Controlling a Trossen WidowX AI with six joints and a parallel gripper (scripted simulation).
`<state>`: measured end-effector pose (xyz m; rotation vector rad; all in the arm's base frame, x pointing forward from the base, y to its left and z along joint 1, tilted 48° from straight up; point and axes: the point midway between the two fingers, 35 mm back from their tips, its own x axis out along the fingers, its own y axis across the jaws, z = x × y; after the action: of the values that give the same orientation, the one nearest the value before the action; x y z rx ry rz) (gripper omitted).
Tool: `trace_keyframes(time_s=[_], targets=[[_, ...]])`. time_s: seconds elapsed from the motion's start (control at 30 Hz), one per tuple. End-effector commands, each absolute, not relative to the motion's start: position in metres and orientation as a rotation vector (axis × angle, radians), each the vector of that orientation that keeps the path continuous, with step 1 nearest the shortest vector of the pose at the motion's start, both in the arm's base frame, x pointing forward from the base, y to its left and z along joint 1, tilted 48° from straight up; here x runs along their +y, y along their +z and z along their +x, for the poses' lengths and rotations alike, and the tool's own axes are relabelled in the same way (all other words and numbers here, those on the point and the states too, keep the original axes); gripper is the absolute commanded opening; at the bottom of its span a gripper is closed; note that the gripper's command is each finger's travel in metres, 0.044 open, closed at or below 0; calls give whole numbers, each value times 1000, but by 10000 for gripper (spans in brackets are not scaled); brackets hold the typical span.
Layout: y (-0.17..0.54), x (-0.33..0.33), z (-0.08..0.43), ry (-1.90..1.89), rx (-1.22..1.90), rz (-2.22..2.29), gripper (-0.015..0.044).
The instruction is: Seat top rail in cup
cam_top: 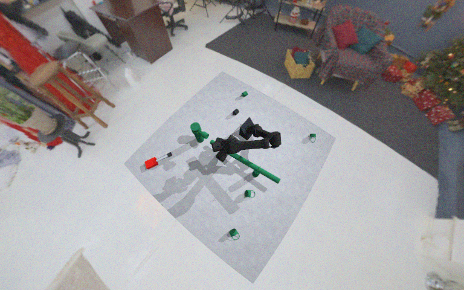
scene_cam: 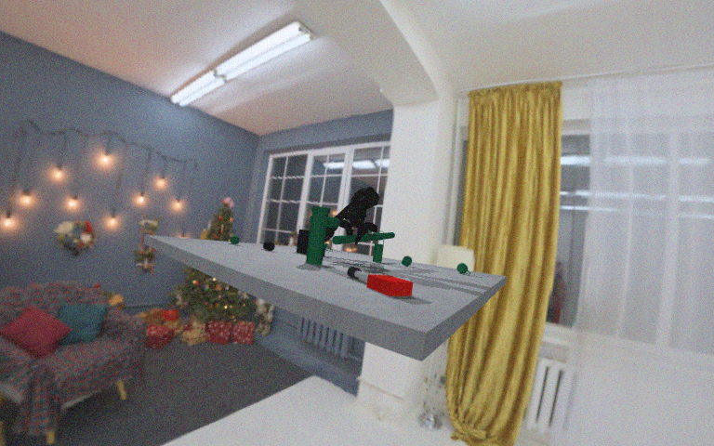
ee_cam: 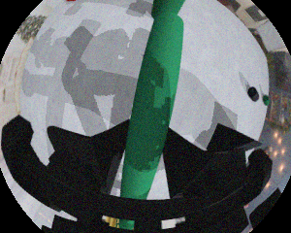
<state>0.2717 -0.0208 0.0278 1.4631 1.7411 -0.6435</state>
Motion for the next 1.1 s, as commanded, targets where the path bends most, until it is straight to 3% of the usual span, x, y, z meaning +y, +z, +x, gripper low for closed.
trace_keyframes(time_s=[0.0, 1.07], targets=[[53, -54, 279, -726, 1615, 1383, 0], [56, -55, 279, -724, 1623, 1380, 0]])
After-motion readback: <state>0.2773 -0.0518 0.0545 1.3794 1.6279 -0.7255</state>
